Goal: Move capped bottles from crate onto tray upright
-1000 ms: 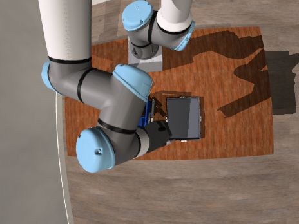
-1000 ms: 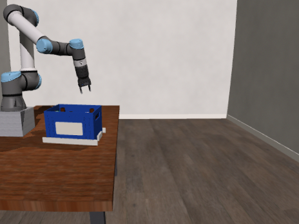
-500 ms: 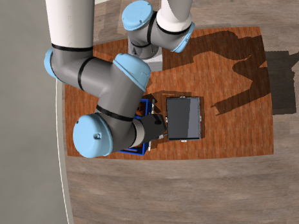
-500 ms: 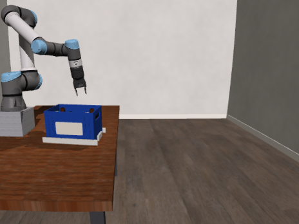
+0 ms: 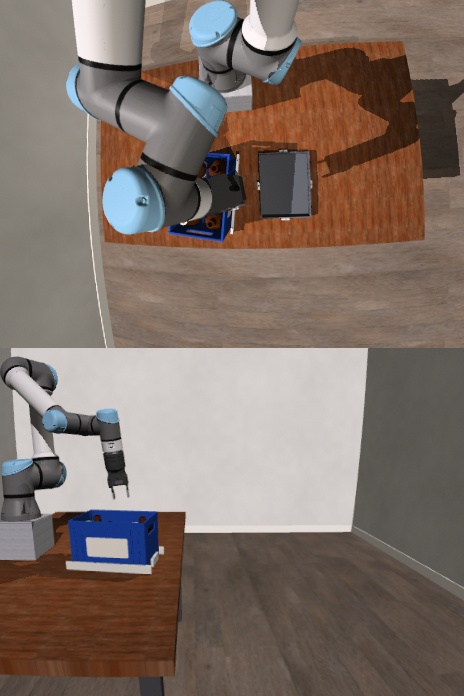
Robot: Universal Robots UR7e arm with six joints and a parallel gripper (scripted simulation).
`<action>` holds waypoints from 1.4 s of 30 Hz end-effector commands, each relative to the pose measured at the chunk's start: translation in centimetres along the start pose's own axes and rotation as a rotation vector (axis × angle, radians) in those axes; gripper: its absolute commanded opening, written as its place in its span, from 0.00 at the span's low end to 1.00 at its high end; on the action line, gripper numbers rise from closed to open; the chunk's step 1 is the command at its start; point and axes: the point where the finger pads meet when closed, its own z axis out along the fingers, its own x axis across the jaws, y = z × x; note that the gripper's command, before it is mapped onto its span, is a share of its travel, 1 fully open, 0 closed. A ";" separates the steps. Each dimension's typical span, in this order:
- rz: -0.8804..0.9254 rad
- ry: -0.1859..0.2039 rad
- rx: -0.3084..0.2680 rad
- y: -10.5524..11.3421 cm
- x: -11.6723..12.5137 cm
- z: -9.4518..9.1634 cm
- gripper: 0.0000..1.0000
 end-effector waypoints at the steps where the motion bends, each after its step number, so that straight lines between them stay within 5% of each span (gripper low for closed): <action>1: 0.023 -0.006 -0.015 0.7 -0.2 -0.2 1.00; 30: 0.277 -0.079 -0.174 8.4 -2.0 -1.4 1.00; 33: 0.251 -0.071 -0.158 7.8 -1.9 -1.4 1.00; 42: 0.280 -0.080 -0.176 10.7 -2.3 -1.9 1.00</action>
